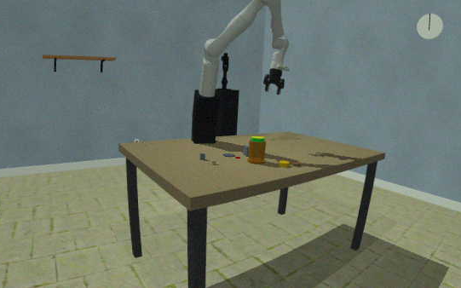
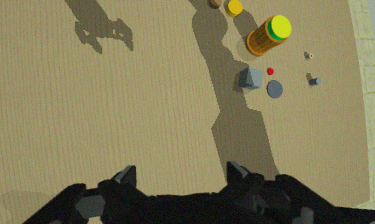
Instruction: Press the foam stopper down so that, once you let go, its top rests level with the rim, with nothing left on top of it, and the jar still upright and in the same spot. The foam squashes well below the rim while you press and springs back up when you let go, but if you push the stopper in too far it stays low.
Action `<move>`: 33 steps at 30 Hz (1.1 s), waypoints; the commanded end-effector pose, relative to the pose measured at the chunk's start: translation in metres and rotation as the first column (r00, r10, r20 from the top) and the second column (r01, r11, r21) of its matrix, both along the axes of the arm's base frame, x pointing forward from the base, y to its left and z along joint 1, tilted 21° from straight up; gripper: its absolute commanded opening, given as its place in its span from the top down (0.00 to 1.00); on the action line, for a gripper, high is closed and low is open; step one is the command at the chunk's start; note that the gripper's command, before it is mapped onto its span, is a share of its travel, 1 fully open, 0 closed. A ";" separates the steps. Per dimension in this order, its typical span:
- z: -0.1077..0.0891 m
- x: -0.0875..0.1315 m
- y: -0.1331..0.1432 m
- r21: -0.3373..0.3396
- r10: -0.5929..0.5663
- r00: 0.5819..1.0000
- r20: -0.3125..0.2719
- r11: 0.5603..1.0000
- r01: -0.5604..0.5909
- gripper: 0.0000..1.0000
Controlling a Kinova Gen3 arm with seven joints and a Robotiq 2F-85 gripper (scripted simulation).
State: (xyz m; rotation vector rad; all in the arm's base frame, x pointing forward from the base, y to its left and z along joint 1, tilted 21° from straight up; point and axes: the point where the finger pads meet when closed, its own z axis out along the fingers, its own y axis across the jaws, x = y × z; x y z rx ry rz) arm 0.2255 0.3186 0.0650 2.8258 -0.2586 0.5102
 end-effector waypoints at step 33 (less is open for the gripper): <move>-0.015 0.095 -0.048 0.157 -0.318 0.948 0.026 0.937 0.311 1.00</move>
